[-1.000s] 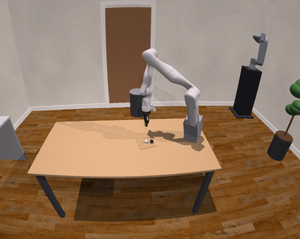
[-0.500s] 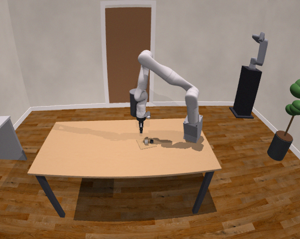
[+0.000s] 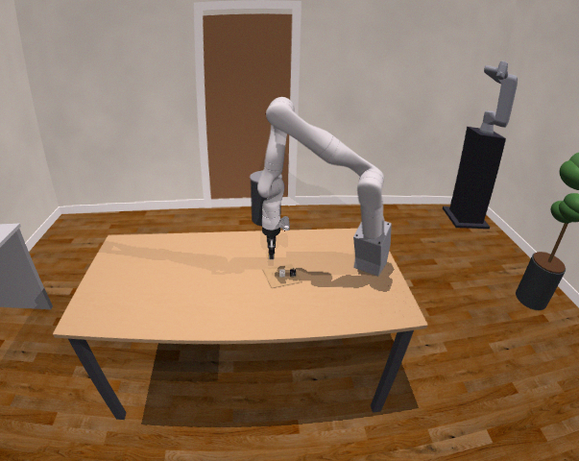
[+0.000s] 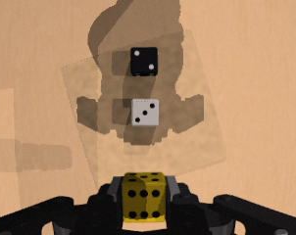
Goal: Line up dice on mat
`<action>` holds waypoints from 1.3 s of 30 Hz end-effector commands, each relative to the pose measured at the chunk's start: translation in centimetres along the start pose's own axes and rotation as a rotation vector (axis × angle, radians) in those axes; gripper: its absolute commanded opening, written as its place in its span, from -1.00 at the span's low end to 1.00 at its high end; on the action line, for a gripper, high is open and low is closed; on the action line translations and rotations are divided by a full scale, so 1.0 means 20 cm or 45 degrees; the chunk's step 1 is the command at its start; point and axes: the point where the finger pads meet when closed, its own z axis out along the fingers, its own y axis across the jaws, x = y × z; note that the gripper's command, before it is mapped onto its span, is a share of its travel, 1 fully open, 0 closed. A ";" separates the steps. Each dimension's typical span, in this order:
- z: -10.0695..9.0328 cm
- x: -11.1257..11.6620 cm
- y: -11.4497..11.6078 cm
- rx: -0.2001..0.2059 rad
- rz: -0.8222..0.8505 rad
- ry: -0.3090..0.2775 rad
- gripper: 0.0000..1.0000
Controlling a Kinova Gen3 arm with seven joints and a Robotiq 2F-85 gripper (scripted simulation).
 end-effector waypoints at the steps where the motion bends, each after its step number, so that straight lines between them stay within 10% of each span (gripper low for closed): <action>1: 0.00 0.00 0.00 0.001 0.000 -0.001 -0.58; 27: 0.44 -0.01 0.00 0.001 0.000 0.000 -0.58; 39: 0.48 -0.01 0.00 0.001 0.000 0.000 -0.58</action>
